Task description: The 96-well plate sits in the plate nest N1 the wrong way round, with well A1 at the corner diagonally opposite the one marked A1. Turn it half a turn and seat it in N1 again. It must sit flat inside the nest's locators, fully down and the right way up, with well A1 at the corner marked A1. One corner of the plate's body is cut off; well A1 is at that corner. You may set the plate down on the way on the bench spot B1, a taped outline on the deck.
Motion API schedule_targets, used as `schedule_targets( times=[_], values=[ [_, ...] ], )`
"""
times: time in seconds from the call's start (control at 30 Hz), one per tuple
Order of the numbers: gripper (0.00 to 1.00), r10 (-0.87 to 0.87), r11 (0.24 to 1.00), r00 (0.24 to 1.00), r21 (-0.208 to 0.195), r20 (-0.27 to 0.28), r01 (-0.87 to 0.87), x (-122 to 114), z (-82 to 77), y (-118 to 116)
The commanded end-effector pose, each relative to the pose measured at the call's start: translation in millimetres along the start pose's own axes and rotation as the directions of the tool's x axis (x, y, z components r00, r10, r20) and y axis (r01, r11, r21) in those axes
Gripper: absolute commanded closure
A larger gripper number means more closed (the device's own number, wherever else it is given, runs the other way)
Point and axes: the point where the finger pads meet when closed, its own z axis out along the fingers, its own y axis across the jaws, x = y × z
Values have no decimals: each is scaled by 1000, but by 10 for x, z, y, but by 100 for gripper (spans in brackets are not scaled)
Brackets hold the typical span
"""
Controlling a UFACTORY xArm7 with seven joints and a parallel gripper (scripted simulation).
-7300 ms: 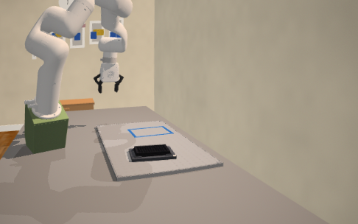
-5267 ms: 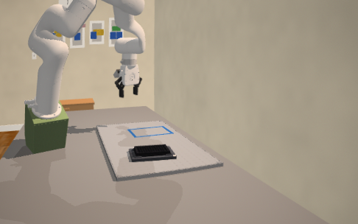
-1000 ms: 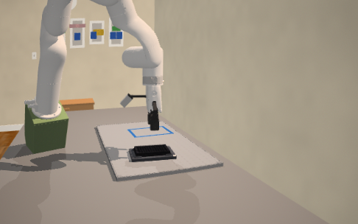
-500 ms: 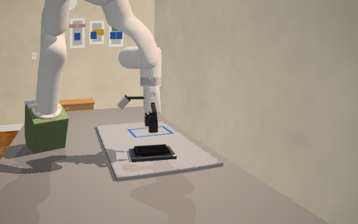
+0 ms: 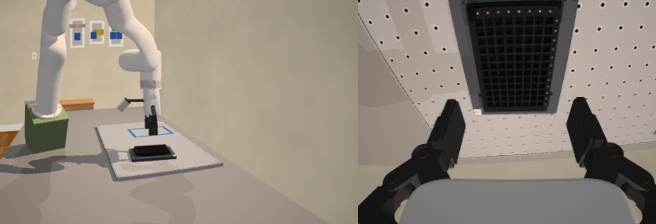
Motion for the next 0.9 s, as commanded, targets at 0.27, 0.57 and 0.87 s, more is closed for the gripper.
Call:
schedule_targets(
  times=[0.27, 0.57, 0.87],
  values=[
    [0, 0, 1000, 1000, 0, 4, 0, -16, 178, 2],
    [0, 0, 1000, 1000, 0, 4, 0, -16, 312, 2],
    [0, 0, 1000, 1000, 0, 4, 0, -16, 445, 2]
  ],
)
